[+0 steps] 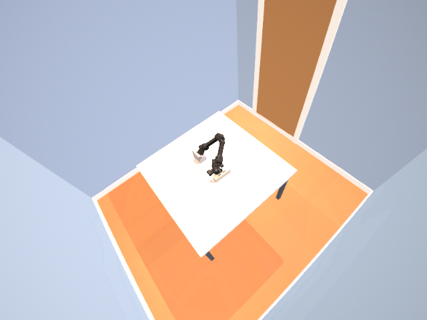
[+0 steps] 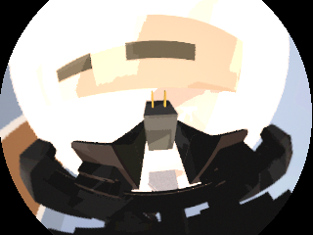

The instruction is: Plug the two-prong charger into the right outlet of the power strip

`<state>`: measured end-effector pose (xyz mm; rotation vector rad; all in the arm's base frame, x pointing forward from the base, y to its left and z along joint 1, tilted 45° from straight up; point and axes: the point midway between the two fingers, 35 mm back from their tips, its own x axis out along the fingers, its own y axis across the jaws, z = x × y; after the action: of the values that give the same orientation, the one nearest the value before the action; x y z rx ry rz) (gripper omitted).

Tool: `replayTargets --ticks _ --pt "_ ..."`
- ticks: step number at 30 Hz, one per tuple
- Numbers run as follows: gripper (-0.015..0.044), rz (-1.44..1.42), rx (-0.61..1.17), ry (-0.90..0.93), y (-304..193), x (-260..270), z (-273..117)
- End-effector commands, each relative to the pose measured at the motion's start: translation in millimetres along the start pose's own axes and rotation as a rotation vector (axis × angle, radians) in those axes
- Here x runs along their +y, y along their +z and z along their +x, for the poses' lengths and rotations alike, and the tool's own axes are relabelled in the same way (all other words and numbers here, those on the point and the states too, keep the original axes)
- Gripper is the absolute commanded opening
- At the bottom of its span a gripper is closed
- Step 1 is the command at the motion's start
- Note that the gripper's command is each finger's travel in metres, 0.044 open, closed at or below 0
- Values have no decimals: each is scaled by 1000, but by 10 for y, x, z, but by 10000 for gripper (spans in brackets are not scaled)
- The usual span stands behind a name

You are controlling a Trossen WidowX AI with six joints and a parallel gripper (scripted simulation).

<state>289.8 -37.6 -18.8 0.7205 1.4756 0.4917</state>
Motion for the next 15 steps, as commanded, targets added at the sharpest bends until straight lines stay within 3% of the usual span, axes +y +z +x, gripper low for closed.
replayTargets --ticks 1,15 --pt "0 2 -3 2 18 7 -9" --pt "0 2 -3 2 41 7 -11"
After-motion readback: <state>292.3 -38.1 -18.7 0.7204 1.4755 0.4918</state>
